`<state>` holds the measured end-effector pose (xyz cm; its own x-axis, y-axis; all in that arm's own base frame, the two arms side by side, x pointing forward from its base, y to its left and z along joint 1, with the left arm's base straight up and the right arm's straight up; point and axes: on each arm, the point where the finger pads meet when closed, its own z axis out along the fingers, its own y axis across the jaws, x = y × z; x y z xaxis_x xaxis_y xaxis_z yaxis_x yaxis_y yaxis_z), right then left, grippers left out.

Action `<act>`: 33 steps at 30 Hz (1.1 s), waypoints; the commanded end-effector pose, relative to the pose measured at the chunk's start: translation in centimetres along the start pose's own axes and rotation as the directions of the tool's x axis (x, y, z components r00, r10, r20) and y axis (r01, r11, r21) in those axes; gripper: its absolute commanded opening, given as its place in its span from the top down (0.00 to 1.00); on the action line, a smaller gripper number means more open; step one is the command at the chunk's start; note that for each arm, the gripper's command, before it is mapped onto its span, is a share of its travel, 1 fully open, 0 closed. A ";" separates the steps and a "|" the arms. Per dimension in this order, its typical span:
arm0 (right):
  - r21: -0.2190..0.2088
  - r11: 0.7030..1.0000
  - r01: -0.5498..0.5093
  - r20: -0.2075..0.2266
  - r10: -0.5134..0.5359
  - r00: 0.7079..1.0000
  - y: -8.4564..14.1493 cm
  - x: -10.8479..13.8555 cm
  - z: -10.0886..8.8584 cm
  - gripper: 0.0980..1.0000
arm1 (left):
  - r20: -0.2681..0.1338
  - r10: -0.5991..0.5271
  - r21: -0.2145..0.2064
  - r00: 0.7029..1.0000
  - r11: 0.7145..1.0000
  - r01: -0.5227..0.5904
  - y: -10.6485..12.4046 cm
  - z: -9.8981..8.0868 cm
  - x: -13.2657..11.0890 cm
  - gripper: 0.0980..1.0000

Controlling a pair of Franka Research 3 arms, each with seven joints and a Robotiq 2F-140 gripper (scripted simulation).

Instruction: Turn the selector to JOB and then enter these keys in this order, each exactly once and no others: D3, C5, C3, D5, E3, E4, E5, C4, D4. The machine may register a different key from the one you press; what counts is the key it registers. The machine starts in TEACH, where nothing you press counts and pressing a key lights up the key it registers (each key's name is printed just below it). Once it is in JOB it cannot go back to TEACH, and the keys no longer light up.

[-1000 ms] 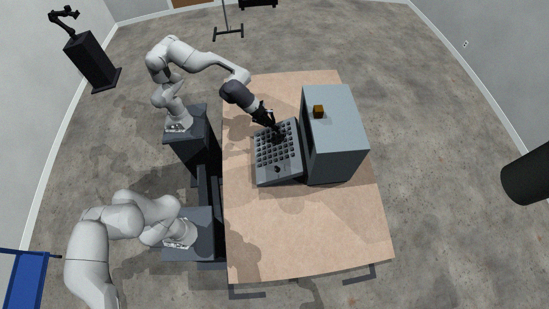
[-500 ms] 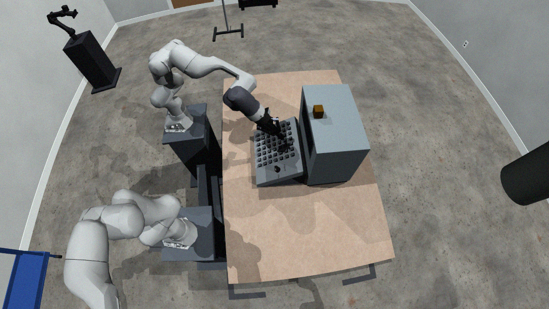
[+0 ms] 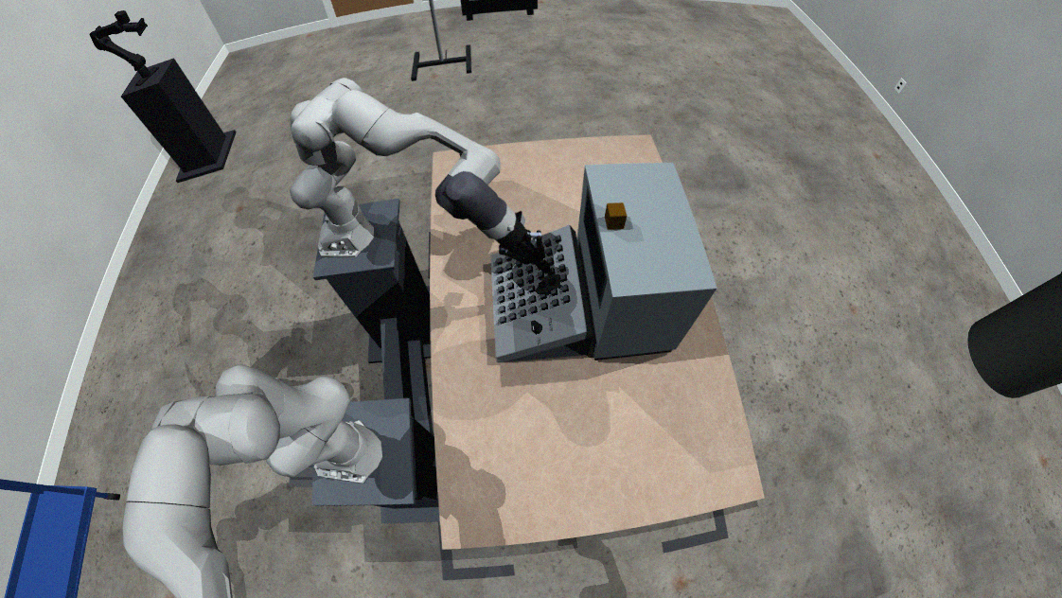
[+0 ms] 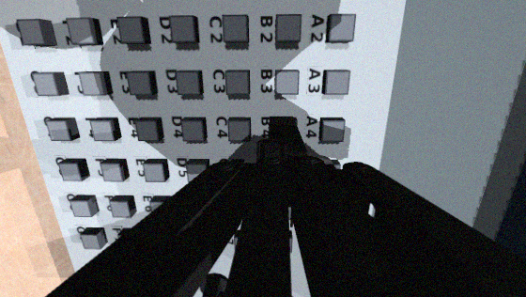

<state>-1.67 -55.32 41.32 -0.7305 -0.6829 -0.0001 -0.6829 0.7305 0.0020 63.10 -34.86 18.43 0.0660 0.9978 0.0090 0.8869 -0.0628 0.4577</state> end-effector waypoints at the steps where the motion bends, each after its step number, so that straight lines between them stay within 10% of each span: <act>1: 0.002 1.000 0.004 0.000 -0.004 1.000 -0.1 0.1 0.0 0.00 | 0.004 -0.012 -0.007 1.000 1.000 0.012 0.4 0.2 0.0 1.00; 33: 0.002 1.000 0.004 0.000 -0.004 1.000 -0.1 0.1 0.0 0.00 | 0.004 -0.012 -0.007 1.000 1.000 0.012 0.4 0.5 0.0 1.00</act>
<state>-1.67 -55.32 41.32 -0.7305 -0.6829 -0.0001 -0.6829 0.7305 0.0020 63.50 -34.89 18.09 0.0633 0.9980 0.0049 0.8856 -0.0584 0.4607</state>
